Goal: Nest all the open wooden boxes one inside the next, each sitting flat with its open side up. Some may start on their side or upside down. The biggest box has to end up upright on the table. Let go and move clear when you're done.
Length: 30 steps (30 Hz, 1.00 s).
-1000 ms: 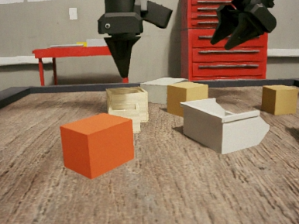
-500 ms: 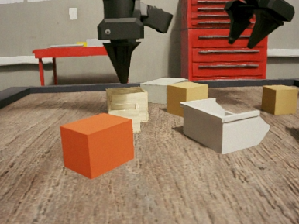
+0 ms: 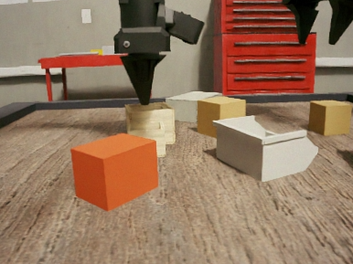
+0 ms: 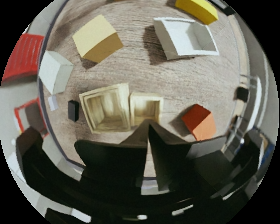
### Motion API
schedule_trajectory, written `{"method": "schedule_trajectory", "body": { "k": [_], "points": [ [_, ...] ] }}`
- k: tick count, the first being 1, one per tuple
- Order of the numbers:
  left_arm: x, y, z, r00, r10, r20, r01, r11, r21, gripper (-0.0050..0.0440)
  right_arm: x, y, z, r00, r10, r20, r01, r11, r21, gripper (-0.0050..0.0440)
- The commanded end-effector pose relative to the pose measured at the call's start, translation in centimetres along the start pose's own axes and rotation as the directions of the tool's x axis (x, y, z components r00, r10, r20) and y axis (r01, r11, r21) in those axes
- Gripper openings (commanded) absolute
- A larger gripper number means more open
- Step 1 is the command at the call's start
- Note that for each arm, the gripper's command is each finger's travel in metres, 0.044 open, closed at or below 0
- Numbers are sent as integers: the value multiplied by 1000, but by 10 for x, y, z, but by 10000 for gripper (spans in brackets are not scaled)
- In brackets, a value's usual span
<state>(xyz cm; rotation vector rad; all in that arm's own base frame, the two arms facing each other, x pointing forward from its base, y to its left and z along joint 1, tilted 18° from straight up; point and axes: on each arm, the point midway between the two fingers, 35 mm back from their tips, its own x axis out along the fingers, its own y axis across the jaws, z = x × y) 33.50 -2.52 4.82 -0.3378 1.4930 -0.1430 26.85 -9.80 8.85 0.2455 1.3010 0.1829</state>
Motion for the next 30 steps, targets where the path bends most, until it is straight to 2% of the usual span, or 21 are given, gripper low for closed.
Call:
{"method": "schedule_trajectory", "body": {
  "k": [1,5,13,28,29,30],
  "points": [
    [-8,-5,2,999,1,32,-1,1000,5,-50,-11,6,-1,1000,2,-27,-3,1000,-21,400],
    [-9,-4,3,999,0,36,0,1000,5,-50,-11,5,-1,1000,3,-26,-4,1000,-20,400],
    [34,-2,-1,1000,3,10,-3,1000,-2,-50,-9,6,-4,999,9,-32,-10,1000,-10,400],
    [45,-2,1,1000,2,10,-2,1000,-1,-50,-9,6,-4,999,9,-32,-10,1000,-10,400],
    [45,-2,1,1000,2,11,-2,1000,-1,24,-9,6,-4,999,9,-32,-10,1000,-10,400],
    [39,-4,6,1000,-3,30,2,1000,6,48,-9,6,-4,999,9,-32,-10,1000,-10,400]
  ]
}}
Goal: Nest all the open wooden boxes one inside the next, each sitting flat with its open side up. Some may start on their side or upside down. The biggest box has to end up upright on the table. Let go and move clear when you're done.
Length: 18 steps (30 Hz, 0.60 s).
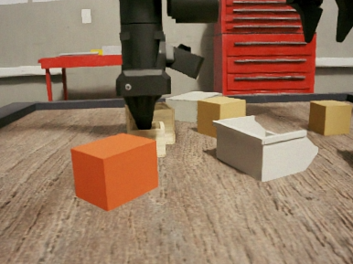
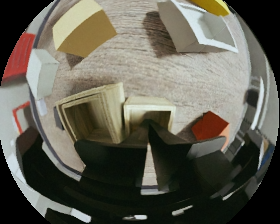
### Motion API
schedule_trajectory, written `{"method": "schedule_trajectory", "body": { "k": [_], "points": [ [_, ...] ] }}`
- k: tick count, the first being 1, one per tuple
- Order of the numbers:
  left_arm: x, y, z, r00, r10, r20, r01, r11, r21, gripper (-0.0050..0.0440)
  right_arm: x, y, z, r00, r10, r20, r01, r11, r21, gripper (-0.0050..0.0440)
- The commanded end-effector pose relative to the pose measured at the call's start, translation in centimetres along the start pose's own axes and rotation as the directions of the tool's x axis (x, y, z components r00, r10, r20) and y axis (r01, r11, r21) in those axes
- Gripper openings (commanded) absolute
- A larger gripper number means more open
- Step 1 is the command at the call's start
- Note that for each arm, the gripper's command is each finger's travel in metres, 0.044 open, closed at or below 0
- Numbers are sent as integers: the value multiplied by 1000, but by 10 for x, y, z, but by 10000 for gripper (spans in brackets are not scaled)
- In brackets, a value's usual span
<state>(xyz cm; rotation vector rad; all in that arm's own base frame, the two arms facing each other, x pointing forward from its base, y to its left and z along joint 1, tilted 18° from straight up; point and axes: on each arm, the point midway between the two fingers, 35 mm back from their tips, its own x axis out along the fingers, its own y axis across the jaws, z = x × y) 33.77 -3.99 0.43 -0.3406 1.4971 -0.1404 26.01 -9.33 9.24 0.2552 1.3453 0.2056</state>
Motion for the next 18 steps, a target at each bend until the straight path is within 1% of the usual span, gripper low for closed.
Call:
{"method": "schedule_trajectory", "body": {
  "k": [1,6,8,9,18],
  "points": [
    [-7,-3,7,999,-3,34,3,1000,10,72,-5,0,3,1000,-9,15,10,1000,-11,400],
    [-7,-3,7,999,-3,34,3,1000,10,192,-5,0,3,1000,-9,15,10,1000,-11,400],
    [-7,-3,7,999,-3,34,3,1000,10,192,-5,0,3,1000,-9,15,10,1000,-11,400],
    [-7,-3,7,999,-3,34,3,1000,10,204,-5,0,3,1000,-9,15,10,1000,-11,400],
    [-7,-3,7,999,-3,34,3,1000,10,204,-5,0,3,1000,-9,15,10,1000,-11,400]
  ]
}}
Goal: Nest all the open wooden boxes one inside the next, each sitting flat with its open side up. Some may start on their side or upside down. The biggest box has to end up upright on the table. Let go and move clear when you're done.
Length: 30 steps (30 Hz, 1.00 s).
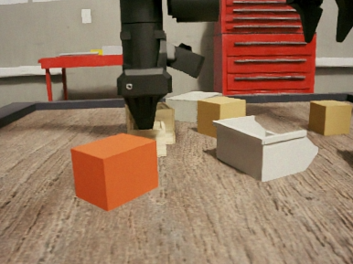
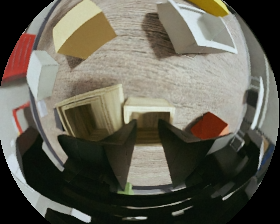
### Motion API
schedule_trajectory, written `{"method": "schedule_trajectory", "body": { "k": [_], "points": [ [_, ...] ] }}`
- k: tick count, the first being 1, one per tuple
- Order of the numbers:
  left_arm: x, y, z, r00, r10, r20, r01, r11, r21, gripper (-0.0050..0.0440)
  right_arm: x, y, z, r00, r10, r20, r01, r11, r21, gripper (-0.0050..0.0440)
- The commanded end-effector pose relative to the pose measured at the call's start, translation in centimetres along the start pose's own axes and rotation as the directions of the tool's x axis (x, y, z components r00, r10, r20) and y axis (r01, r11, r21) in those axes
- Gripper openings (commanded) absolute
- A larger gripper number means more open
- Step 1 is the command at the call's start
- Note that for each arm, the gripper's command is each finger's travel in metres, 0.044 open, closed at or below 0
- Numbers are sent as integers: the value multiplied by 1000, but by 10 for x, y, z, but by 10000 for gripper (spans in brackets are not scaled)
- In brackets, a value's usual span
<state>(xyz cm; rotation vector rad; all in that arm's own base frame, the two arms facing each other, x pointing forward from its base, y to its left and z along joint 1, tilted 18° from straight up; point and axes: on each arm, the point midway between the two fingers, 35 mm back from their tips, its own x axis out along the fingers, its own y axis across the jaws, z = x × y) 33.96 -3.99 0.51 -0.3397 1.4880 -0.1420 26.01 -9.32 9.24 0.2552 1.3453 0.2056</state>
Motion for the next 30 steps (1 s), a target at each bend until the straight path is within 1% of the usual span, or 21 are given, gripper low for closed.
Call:
{"method": "schedule_trajectory", "body": {
  "k": [1,7,8,11,15,17,25,28,30],
  "points": [
    [-7,-2,5,1000,-2,25,1,1000,7,204,-5,0,3,1000,-10,15,10,1000,-11,400],
    [-10,-3,7,999,-2,32,2,1000,8,204,-5,0,3,1000,-10,15,10,1000,-11,400],
    [-17,-4,10,999,-4,47,3,1000,14,204,-5,0,3,1000,-10,15,10,1000,-11,400],
    [-32,-4,10,999,-3,47,2,1000,14,204,-5,0,3,1000,-10,15,10,1000,-11,400],
    [-62,-4,9,999,-3,47,2,1000,15,204,-5,0,3,1000,-10,15,10,1000,-11,400],
    [-72,-4,7,999,-3,46,3,1000,15,204,-5,0,3,1000,-10,15,10,1000,-11,400],
    [-72,-3,7,999,-2,45,2,1000,15,204,-5,0,3,1000,-10,15,10,1000,-11,400],
    [-69,5,9,999,2,33,-2,1000,10,204,-5,0,3,1000,-10,15,10,1000,-11,400],
    [-73,13,10,1000,2,31,-2,1000,10,204,-5,0,3,1000,-10,15,10,1000,-11,400]
  ]
}}
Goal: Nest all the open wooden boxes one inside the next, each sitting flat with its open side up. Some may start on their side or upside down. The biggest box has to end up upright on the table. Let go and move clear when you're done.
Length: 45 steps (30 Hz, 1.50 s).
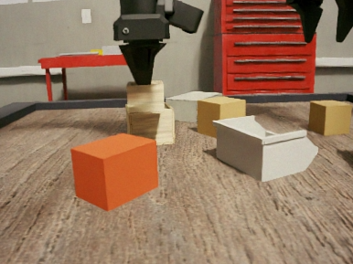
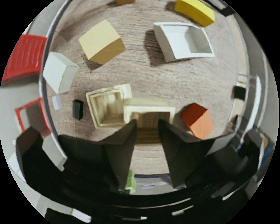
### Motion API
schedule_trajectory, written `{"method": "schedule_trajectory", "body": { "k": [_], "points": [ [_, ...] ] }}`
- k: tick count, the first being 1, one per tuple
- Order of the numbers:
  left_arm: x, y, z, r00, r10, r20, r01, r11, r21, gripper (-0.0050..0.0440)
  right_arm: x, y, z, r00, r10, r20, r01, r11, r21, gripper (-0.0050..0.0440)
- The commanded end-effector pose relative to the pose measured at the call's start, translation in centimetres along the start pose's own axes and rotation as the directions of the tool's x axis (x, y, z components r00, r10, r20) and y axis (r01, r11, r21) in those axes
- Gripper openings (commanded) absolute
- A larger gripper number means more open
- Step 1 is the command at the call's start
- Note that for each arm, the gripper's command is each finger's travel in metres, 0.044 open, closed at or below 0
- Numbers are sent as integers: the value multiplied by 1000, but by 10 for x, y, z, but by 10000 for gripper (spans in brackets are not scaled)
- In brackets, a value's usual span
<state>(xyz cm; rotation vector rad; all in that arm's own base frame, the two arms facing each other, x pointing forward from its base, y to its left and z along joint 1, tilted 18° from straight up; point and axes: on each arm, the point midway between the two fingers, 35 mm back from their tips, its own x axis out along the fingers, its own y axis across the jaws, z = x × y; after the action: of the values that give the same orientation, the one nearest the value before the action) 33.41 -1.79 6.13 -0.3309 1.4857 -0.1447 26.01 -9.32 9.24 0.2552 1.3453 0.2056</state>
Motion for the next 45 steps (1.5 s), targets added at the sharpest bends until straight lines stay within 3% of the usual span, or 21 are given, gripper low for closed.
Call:
{"method": "schedule_trajectory", "body": {
  "k": [1,9,19,24,28,40,45],
  "points": [
    [-15,14,10,1000,-1,28,0,1000,2,204,-5,0,3,1000,-10,15,10,1000,-11,400],
    [-37,53,10,1000,-1,22,1,1000,0,204,-5,0,3,1000,-10,15,10,1000,-11,400],
    [-42,58,7,1000,4,23,-4,1000,-1,204,2,-8,1,999,-33,16,32,998,50,400],
    [-42,58,7,1000,4,23,-4,1000,-1,204,21,-22,16,989,-56,134,45,995,85,400],
    [-42,58,7,1000,4,23,-4,1000,-1,204,26,-26,19,984,-63,166,48,994,97,400],
    [-42,58,7,1000,4,23,-4,1000,-1,204,45,-48,42,917,-113,383,63,988,140,400],
    [-42,58,7,1000,4,23,-4,1000,-1,204,47,-52,46,895,-121,430,63,987,148,400]
  ]
}}
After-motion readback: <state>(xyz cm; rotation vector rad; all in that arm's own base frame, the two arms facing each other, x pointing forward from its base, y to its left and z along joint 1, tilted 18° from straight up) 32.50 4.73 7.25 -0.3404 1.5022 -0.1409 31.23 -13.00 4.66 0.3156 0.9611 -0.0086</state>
